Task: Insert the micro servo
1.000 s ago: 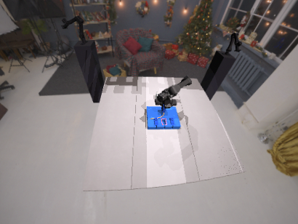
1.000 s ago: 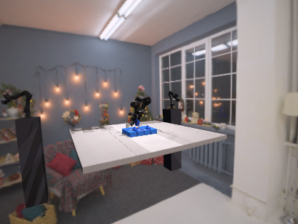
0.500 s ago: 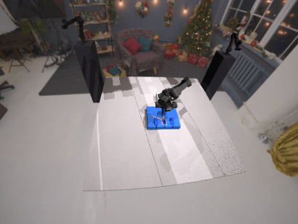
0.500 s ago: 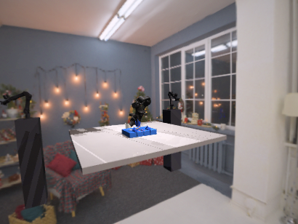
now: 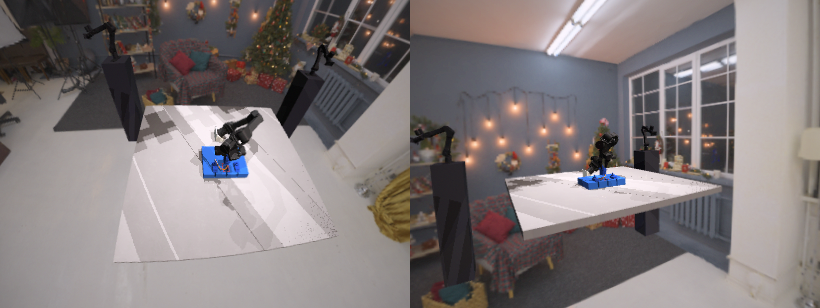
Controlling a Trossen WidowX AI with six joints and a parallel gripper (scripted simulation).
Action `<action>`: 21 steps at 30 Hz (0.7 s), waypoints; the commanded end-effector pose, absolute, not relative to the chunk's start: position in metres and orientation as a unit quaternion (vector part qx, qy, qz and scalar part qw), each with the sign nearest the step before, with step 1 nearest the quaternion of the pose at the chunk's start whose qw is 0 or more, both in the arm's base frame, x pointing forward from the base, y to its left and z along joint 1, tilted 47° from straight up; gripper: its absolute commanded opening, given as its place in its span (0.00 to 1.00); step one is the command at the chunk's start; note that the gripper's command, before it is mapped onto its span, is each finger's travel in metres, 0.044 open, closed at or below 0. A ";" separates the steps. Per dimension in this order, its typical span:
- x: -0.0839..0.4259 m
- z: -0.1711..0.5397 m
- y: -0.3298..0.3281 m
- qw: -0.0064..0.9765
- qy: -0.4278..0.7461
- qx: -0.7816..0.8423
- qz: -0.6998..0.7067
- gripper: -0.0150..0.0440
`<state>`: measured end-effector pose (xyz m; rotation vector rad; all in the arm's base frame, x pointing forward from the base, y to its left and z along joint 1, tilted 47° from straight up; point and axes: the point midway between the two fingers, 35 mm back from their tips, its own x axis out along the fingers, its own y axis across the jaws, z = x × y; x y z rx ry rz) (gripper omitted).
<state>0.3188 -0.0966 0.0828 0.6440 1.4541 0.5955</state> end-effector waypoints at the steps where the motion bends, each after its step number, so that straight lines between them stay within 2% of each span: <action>1: 0.336 0.084 -0.097 0.662 0.641 0.287 0.263 0.25; 21: 0.346 0.071 -0.084 0.662 0.640 0.287 0.263 0.25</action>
